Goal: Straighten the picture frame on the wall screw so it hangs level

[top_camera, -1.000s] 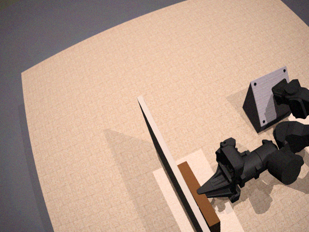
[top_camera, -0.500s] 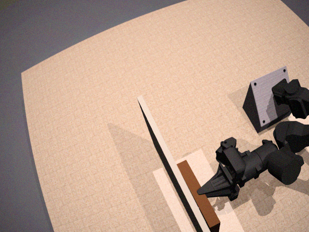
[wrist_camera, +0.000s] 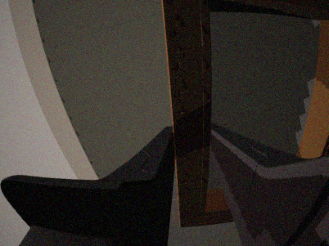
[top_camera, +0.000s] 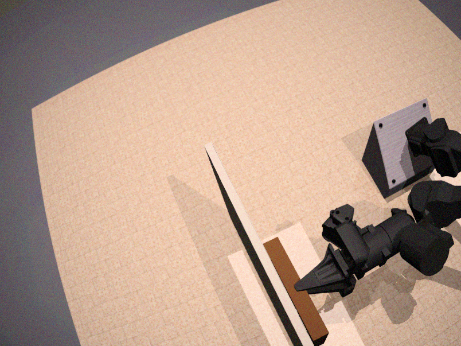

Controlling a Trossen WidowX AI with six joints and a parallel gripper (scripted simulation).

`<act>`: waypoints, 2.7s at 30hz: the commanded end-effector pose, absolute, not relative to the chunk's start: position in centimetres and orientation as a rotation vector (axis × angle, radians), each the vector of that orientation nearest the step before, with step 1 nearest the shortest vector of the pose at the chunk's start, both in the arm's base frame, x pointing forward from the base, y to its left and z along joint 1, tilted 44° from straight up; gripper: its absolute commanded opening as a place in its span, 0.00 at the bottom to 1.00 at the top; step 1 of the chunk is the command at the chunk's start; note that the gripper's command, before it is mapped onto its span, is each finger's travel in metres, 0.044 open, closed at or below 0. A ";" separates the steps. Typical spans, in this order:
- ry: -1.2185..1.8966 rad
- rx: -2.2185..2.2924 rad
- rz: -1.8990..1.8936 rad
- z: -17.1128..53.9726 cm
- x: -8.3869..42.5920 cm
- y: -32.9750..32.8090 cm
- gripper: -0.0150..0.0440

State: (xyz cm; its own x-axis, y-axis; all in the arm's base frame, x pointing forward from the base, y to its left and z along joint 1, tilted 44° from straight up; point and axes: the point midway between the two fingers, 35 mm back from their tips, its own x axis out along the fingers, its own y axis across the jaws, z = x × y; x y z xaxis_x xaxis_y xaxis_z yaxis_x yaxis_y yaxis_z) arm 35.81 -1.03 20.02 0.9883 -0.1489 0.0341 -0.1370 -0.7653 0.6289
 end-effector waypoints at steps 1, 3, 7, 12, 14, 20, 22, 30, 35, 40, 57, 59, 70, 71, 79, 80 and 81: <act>-0.194 2.422 -0.026 20.0 35.8 -1.0 0.25; -0.193 2.414 -0.027 20.1 35.8 -1.0 0.25; -0.192 2.396 -0.029 20.1 35.8 -1.0 0.25; -0.191 2.370 -0.031 20.1 35.8 -1.0 0.25; -0.190 2.354 -0.033 20.1 35.8 -1.0 0.25; -0.188 2.326 -0.036 20.1 35.8 -1.0 0.25; -0.188 2.318 -0.036 20.1 35.8 -1.0 0.25; -0.192 2.332 -0.035 20.1 35.8 -1.1 0.57; -0.192 2.332 -0.035 20.1 35.8 -1.1 0.69; -0.197 2.393 -0.030 20.6 33.9 -0.4 0.69; -0.208 2.646 -0.003 20.1 26.7 0.4 0.69; -0.210 2.651 -0.003 20.7 26.3 -0.7 0.69; -0.227 2.664 -0.009 22.4 23.9 -3.8 0.69; -0.222 2.667 -0.009 22.5 23.7 -3.8 0.69; -0.214 2.671 -0.008 22.6 23.3 -3.9 0.69; -0.214 2.671 -0.008 22.6 23.3 -3.9 0.69; -0.214 2.671 -0.008 22.6 23.3 -3.9 0.69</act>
